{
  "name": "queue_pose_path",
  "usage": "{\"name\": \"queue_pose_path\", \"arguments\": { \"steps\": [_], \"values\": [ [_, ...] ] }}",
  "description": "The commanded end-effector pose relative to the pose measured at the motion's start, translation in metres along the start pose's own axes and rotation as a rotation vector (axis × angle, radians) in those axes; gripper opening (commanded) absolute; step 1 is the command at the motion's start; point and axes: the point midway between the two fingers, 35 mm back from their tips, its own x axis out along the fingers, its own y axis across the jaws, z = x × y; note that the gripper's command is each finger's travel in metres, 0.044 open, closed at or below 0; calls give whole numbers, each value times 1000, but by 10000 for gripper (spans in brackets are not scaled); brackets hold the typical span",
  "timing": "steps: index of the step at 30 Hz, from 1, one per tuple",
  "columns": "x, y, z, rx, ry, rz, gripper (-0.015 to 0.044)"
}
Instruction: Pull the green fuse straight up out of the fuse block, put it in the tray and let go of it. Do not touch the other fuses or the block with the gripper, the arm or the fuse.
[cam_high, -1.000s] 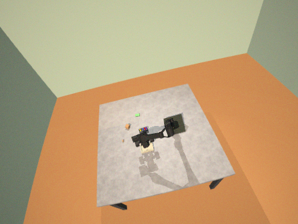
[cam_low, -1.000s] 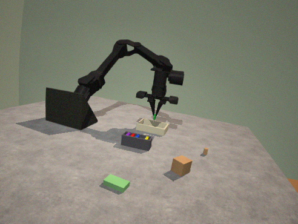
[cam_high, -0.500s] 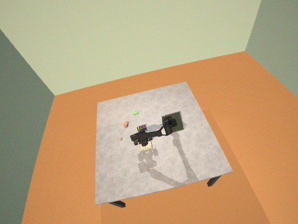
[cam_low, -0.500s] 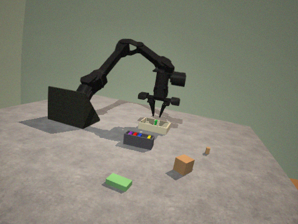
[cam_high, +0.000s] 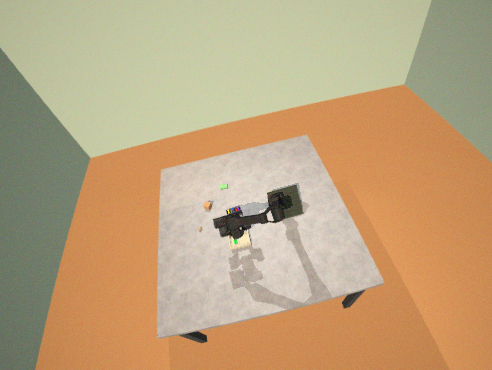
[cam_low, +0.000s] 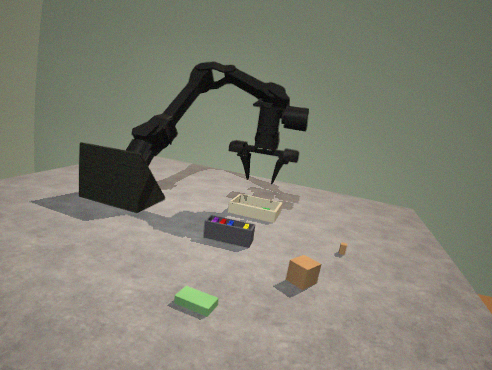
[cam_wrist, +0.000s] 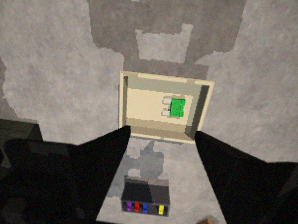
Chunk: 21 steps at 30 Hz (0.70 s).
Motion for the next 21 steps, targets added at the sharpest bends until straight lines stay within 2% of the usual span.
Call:
{"name": "queue_pose_path", "arguments": {
  "steps": [1, 21],
  "values": [
    [-4, 0, 2, -7, -6, -1, 330],
    [-2, 1, 0, 0, 0, 2, 330]
  ]
}}
